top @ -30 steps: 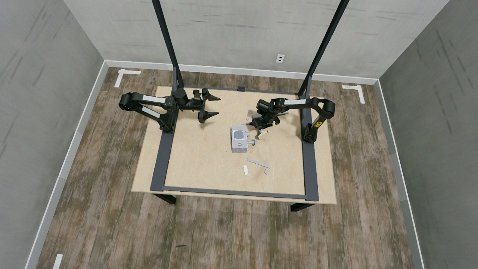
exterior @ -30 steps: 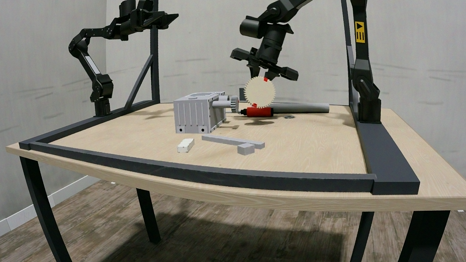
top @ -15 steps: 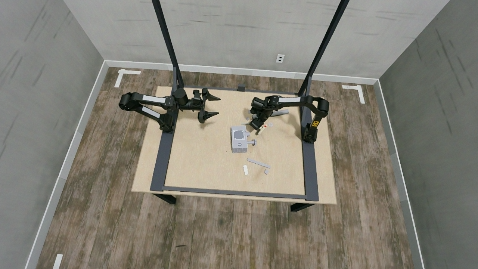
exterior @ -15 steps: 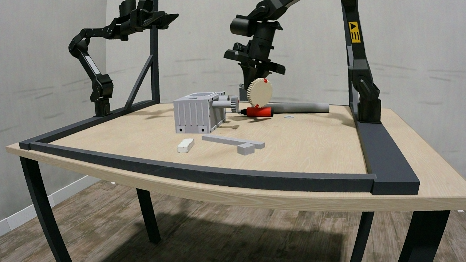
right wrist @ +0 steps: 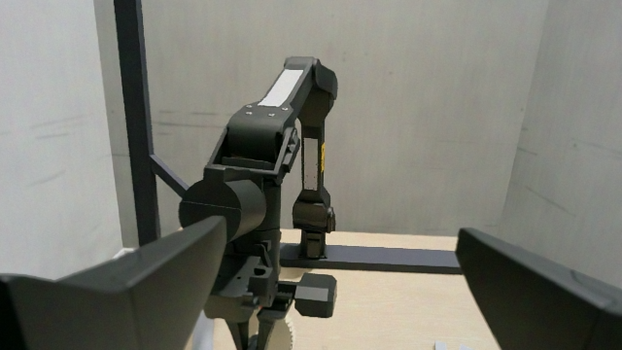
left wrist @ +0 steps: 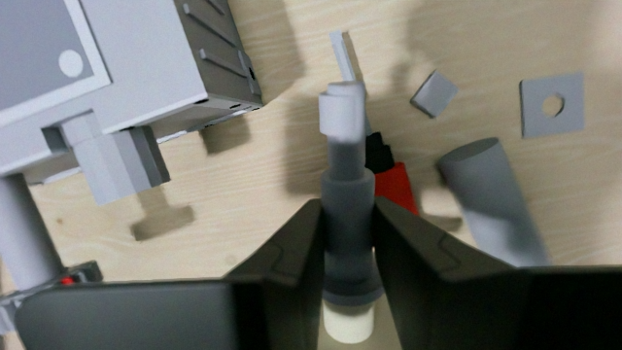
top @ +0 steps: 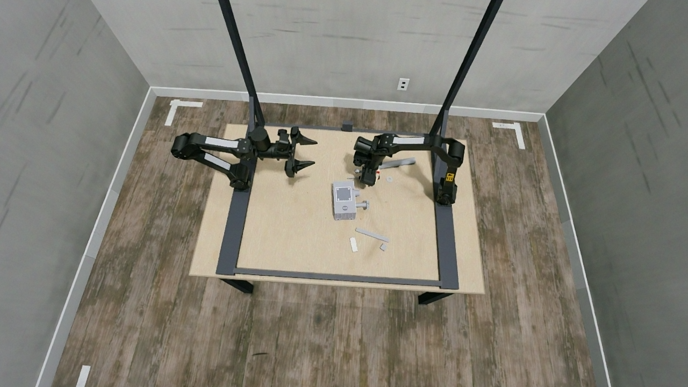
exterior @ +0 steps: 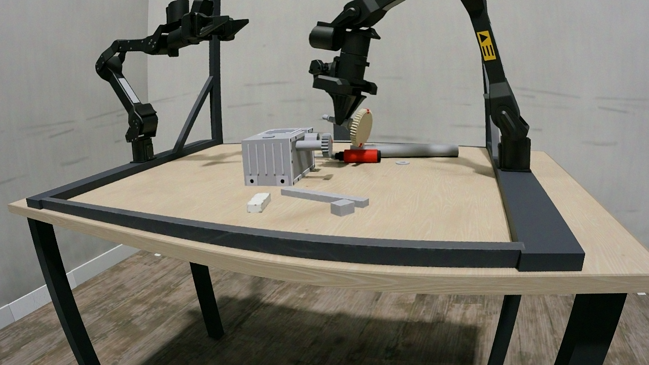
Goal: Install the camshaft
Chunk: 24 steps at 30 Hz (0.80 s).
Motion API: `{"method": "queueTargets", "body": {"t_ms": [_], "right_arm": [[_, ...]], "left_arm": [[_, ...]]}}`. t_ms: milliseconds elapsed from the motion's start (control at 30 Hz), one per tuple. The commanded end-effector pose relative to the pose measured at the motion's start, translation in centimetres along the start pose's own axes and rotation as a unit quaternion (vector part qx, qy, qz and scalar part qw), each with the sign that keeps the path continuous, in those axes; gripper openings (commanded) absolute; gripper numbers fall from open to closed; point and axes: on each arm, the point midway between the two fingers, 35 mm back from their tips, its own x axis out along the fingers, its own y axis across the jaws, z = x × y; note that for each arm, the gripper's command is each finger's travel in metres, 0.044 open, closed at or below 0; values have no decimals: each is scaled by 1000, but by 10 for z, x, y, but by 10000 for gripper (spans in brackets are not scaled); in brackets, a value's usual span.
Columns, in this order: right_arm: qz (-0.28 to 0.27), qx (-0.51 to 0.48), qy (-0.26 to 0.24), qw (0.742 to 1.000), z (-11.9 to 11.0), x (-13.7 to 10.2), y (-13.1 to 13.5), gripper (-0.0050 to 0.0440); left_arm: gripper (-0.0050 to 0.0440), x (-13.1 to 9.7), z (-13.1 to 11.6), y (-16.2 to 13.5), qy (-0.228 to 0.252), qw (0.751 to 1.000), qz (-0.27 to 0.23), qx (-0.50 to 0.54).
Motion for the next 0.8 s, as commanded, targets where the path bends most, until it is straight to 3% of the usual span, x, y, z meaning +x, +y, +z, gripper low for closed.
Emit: {"method": "queueTargets", "body": {"t_ms": [0, 367, 700, 767], "right_arm": [[2, -2, -20, 1000, 17, -3, 1, 400], [2, -2, -20, 1000, 17, -3, 1, 400], [2, -2, -20, 1000, 17, -3, 1, 400], [2, -2, -20, 1000, 17, -3, 1, 400]], "left_arm": [[-50, -7, 15, -1, -11, 998, -12, -58], [-50, -7, 29, -14, -1, 984, -41, -174], [-50, -4, 45, -30, 30, 938, -76, -336], [-50, -4, 45, -30, 30, 938, -76, -336]]}}
